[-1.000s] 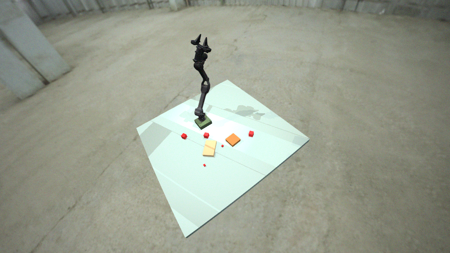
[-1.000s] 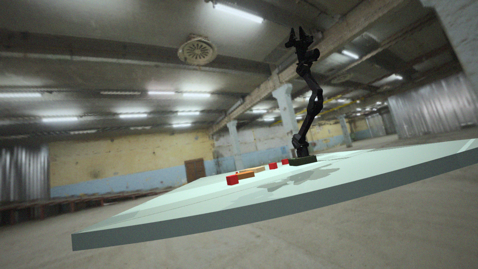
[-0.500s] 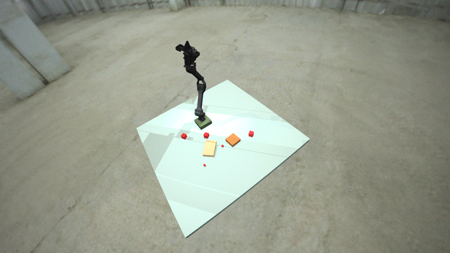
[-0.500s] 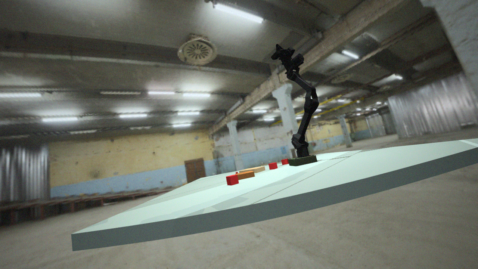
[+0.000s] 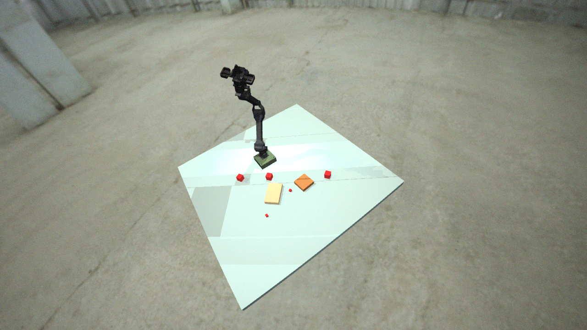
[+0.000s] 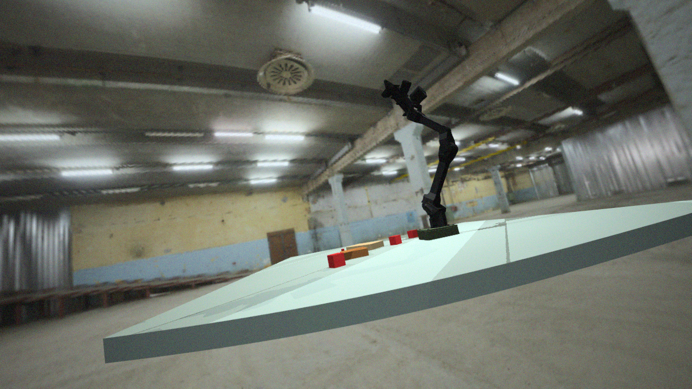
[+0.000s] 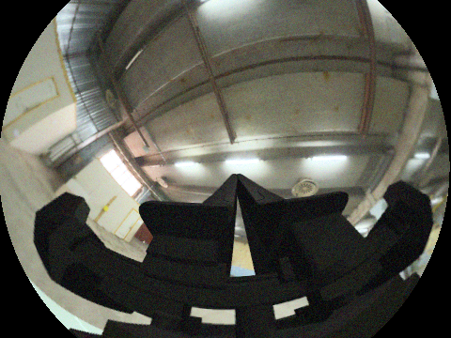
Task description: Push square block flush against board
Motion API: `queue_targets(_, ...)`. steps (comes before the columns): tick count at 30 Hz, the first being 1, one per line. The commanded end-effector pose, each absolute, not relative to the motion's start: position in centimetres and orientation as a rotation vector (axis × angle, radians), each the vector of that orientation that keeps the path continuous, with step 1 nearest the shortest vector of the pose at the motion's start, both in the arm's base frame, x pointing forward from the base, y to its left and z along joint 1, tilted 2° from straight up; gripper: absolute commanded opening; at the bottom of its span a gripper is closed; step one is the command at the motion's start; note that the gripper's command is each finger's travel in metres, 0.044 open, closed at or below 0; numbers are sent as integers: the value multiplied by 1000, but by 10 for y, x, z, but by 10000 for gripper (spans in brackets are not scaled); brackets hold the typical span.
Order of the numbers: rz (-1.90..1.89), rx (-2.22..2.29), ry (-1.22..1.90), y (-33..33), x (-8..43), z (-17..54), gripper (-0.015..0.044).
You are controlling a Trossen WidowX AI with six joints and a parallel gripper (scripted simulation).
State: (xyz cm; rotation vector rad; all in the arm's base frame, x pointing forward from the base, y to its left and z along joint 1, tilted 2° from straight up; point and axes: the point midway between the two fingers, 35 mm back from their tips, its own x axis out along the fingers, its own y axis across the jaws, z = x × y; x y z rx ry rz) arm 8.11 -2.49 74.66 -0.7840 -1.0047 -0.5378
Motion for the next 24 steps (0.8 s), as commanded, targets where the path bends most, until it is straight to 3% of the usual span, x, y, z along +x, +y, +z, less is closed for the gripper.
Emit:
queue_targets(1,-524,-724,-958,-47,101,739,0)
queue_targets(24,-477,-455,-665,-128,220,669,0)
